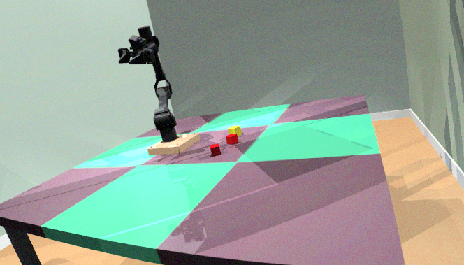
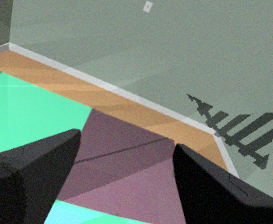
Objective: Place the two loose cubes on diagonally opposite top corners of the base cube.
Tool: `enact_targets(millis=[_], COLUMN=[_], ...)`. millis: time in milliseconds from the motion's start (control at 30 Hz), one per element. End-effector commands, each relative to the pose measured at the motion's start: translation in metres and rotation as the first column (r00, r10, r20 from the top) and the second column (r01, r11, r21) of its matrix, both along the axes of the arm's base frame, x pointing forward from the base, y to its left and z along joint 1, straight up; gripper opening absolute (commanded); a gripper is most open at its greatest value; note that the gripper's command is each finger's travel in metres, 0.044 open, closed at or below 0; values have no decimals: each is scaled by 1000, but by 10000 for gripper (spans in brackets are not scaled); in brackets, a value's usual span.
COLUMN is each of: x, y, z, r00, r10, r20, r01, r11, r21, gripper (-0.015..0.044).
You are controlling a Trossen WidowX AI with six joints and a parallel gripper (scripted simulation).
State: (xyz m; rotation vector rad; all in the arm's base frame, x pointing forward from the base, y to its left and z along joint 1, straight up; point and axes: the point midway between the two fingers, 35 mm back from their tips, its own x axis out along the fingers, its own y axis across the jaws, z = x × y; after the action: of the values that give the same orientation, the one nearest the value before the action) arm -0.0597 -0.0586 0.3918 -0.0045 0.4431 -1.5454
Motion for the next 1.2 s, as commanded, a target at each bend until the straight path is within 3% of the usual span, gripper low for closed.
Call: enact_targets(millis=[0, 233, 467, 833, 1167], x=[27, 83, 146, 245, 319], y=[-25, -63, -84, -83, -46], z=[-2, -12, -33, -83, -145], r00=[986, 883, 684, 232, -231], r10=[135, 395, 636, 890, 926], r20=[-100, -255, -357, -392, -298], r01=[-127, -335, -492, -600, -531], r11=[988, 909, 764, 448, 136], r21=[83, 248, 417, 663, 836], gripper=[265, 265, 265, 265, 265])
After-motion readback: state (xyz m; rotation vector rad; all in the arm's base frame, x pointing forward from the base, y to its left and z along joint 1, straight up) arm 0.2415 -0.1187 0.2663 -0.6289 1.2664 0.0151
